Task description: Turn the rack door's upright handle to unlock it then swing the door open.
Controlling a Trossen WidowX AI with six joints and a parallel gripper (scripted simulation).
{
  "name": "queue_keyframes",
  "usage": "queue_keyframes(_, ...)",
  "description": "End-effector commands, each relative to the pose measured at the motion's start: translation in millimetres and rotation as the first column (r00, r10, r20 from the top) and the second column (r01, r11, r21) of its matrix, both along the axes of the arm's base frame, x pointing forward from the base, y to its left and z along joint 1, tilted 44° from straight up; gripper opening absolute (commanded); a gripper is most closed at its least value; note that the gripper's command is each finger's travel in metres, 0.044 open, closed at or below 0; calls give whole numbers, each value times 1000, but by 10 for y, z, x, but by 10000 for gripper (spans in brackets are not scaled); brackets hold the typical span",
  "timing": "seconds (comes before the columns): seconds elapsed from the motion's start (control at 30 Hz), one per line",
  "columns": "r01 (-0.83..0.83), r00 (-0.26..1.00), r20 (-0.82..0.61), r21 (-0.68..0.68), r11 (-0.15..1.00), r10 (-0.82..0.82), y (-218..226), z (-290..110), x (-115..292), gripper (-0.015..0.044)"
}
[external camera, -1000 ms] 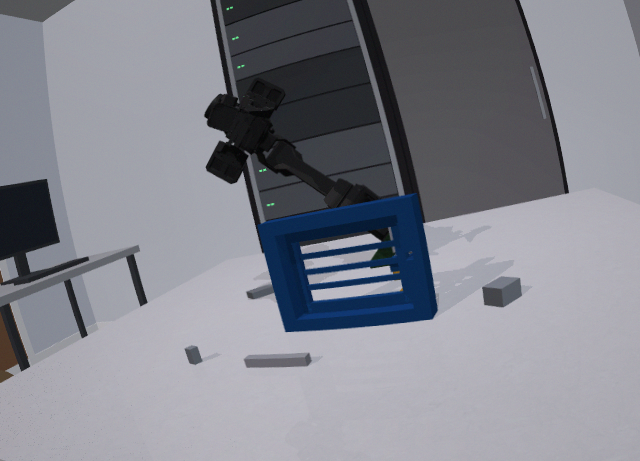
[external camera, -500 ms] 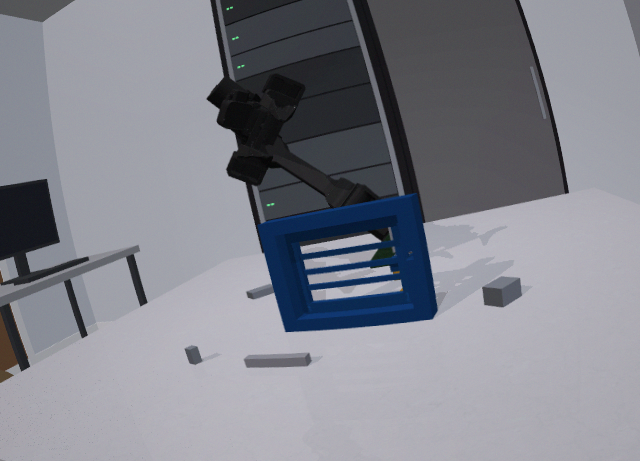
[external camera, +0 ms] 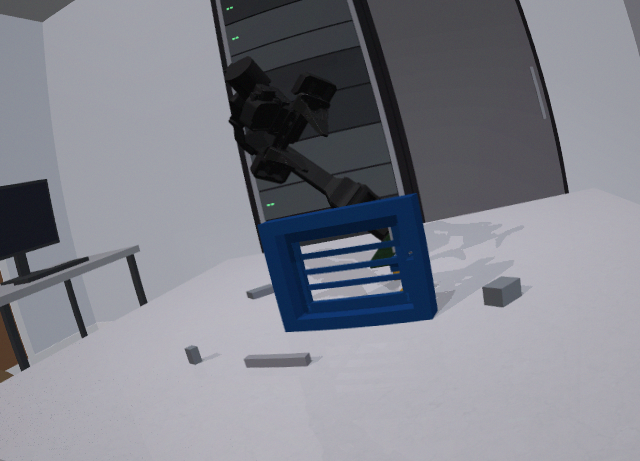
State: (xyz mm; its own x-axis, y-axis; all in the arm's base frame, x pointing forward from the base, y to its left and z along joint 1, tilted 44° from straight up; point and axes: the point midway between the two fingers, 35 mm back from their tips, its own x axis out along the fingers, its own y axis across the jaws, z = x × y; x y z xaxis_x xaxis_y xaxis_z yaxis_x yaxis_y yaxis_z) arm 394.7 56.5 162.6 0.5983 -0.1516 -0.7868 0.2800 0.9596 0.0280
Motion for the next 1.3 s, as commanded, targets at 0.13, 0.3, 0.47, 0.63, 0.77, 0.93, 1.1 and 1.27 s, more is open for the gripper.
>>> queue_keyframes(0.13,55,987,-151,-62,997,-64,91,-274,-17,282)
queue_keyframes(0.3,80,966,-234,-115,990,-106,145,-428,-45,282)
queue_keyframes(0.47,98,940,-307,-178,979,-150,196,-570,-81,282)
queue_keyframes(0.63,106,909,-367,-249,963,-195,243,-698,-124,282)
queue_keyframes(0.77,106,884,-407,-308,946,-231,282,-793,-162,282)
queue_keyframes(0.93,97,852,-445,-382,919,-275,332,-904,-211,282)
queue_keyframes(1.1,80,822,-471,-458,885,-319,375,-997,-259,282)
queue_keyframes(1.27,57,796,-486,-534,844,-361,413,-1070,-300,282)
